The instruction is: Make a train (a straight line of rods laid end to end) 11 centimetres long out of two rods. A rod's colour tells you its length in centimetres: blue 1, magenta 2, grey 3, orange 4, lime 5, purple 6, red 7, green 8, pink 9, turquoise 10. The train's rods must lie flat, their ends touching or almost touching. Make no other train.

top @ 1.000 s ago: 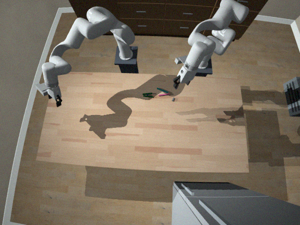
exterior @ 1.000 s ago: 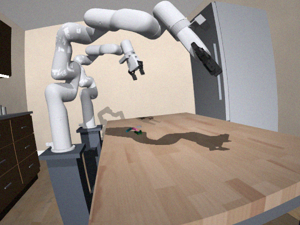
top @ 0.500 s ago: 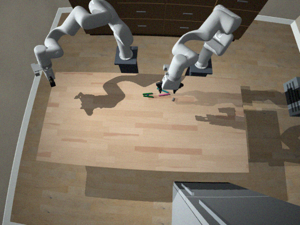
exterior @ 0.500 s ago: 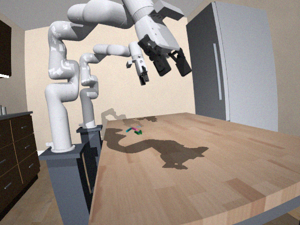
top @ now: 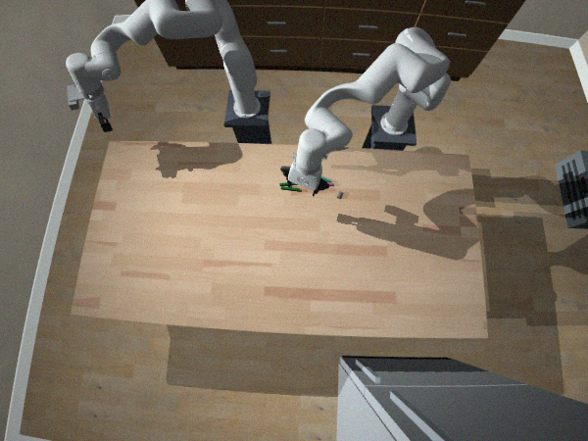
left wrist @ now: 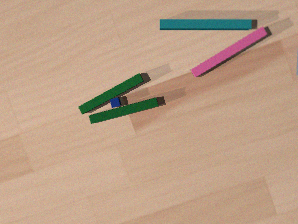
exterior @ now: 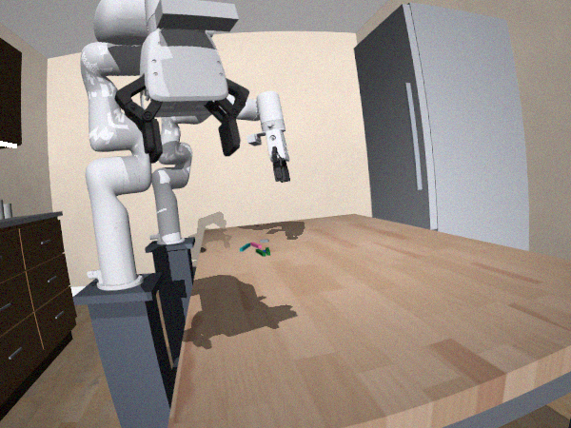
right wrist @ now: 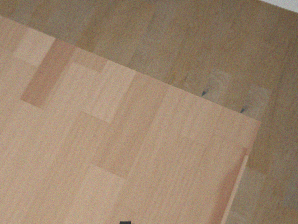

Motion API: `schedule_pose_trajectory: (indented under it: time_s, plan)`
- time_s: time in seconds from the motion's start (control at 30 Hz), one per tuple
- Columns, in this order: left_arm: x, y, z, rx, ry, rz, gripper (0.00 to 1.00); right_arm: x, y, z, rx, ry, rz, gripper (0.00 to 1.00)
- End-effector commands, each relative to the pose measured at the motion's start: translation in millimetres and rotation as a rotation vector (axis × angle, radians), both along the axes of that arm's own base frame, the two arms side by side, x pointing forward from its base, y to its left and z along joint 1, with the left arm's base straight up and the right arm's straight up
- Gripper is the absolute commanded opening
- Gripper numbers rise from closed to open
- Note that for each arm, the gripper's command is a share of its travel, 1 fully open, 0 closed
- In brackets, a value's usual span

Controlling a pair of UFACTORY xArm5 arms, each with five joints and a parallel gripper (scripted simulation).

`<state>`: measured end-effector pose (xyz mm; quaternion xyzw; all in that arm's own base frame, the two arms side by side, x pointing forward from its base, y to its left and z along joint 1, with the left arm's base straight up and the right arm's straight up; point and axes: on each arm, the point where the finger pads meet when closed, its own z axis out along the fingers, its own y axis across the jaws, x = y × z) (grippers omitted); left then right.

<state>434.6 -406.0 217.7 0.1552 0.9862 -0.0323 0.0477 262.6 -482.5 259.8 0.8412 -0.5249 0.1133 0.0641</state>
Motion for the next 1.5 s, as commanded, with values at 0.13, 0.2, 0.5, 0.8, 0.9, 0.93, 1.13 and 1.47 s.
schedule_pose_trajectory:
  time_s: [0.13,0.2,0.5,0.8,0.9,0.93,1.13,1.47]
  plan:
    - [-3,-51,-53.5,0.060,0.036,-0.277,1.00,-114,14,-0.6,0.090,0.047,-0.177,1.00]
    - [-6,-61,-67.0,0.071,0.043,-0.335,1.00,-135,21,-1.8,0.113,0.054,-0.214,1.00]
    - [-14,-78,-94.2,0.092,0.059,-0.450,1.00,-217,57,-6.8,0.198,0.069,-0.346,1.00]
    - [-14,-79,-95.3,0.093,0.059,-0.454,1.00,-251,81,-9.7,0.250,0.073,-0.425,1.00]
    - [-14,-79,-95.3,0.093,0.059,-0.454,1.00,-253,83,-9.8,0.253,0.073,-0.429,1.00]
    - [-14,-79,-95.3,0.093,0.059,-0.454,1.00,-253,83,-9.8,0.253,0.073,-0.429,1.00]
    - [-14,-79,-95.3,0.093,0.059,-0.454,1.00,-253,83,-9.8,0.253,0.073,-0.429,1.00]
    - [-14,-79,-95.3,0.093,0.059,-0.454,1.00,-253,83,-9.8,0.253,0.073,-0.429,1.00]
